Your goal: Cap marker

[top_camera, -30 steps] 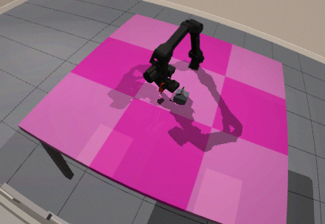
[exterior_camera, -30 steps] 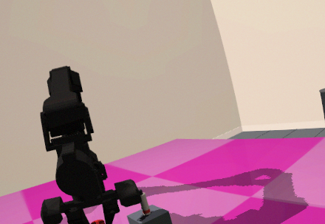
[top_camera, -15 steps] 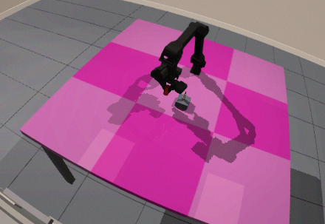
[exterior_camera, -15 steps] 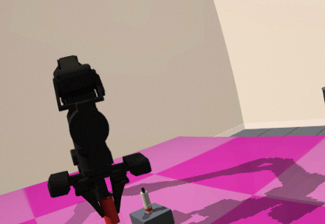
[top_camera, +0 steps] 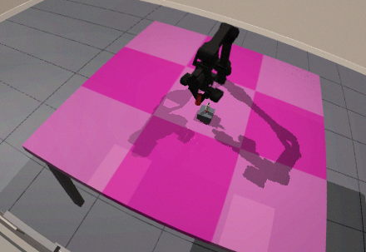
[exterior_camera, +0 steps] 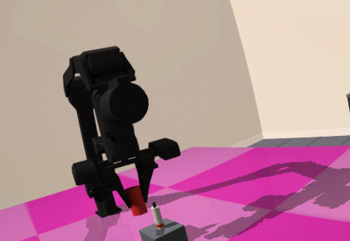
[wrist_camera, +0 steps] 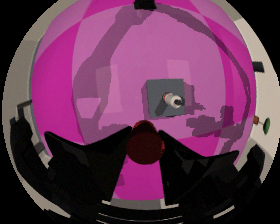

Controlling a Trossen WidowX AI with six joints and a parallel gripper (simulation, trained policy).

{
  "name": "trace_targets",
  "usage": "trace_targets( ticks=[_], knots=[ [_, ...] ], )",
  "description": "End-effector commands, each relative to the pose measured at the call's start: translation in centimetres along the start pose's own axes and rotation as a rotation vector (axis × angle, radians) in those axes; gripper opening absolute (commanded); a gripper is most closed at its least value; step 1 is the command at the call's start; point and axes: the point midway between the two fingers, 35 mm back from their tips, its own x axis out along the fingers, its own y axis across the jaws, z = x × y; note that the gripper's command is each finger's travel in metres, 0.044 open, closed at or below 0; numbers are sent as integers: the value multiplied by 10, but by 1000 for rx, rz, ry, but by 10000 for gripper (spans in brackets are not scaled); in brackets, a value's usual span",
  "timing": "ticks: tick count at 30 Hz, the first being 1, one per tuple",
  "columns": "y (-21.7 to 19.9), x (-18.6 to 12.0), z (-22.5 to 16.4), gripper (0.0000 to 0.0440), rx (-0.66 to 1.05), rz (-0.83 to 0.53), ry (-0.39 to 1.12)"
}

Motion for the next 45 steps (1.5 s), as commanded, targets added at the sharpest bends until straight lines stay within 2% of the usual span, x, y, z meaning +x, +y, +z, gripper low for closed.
trace_targets(
  ticks=[1, 9, 17, 45],
  knots=[
    [-14, -12, 7, 27, -11, -10, 10],
    [-37, -23, 27, 10, -42, -9, -16],
    [-41, -23, 38, 0, -48, -1, -41],
    [-38, 25, 38, 0, -21, -9, -94]
  ],
)
